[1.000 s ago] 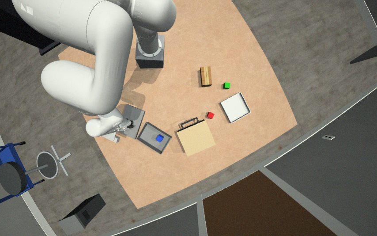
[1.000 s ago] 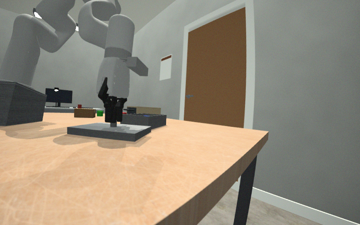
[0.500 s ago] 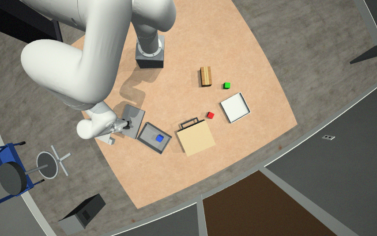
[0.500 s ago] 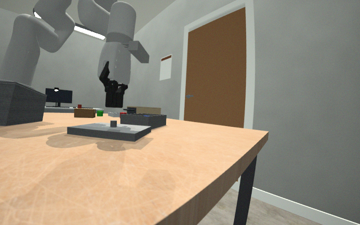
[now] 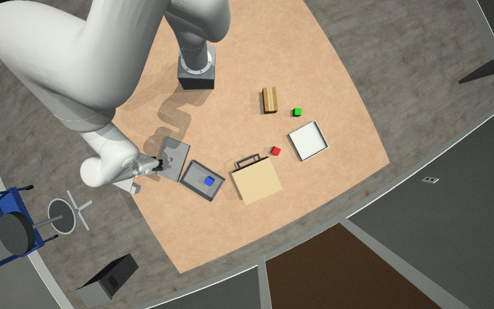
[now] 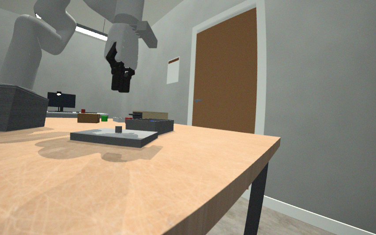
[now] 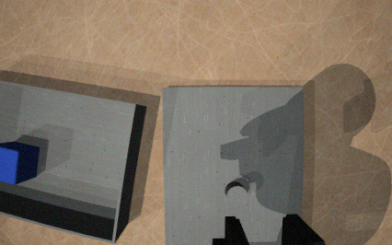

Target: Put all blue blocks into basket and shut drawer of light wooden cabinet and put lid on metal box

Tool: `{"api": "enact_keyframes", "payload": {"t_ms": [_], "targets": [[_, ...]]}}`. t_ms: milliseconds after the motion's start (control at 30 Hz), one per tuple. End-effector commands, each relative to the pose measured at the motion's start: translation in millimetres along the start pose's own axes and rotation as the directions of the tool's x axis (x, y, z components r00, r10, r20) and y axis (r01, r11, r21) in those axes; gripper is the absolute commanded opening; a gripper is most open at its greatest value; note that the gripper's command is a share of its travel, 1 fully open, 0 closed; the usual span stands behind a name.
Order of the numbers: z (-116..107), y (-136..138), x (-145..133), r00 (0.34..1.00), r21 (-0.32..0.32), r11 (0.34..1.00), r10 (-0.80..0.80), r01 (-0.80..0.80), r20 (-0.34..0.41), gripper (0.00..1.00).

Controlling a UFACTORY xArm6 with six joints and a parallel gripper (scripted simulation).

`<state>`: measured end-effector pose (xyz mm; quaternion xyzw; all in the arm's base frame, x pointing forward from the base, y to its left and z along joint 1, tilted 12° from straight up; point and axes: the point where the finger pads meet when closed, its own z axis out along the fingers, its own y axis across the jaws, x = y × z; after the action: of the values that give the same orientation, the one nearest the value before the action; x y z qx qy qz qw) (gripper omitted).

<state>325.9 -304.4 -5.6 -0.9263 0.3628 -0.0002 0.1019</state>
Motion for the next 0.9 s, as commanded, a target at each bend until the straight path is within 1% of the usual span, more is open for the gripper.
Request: {"api": "enact_keyframes", "payload": {"t_ms": [0,267,600,667,700,767,833,867], "targets": [[-20.4,-0.3,1.5,1.000,0.000,1.000,-0.001,0.001,-0.005,0.28],[-34.1,-0.3,1.5,1.000,0.000,1.000,-0.001,0.001,-0.005,0.28],[-36.1,-0.9,1.7,1.000,0.000,1.000,0.000,0.000,-0.005,0.28],[-36.4,-13.8,6.2,1.000,-0.001,1.000,0.012,-0.012,-0.005,0.28],[-36.7,-28.7,10.8,1.000,-0.002,1.000,0.027,-0.027,-0.005,0.28],[-37.1,-72.9,21.1,0.998,-0.004,0.998,0.068,-0.068,-0.006,0.28],[-36.7,-87.7,19.6,0.993,-0.003,0.993,0.117,-0.117,-0.007,0.28],[-36.7,-87.7,19.6,0.993,-0.003,0.993,0.117,-0.117,-0.007,0.28]]}}
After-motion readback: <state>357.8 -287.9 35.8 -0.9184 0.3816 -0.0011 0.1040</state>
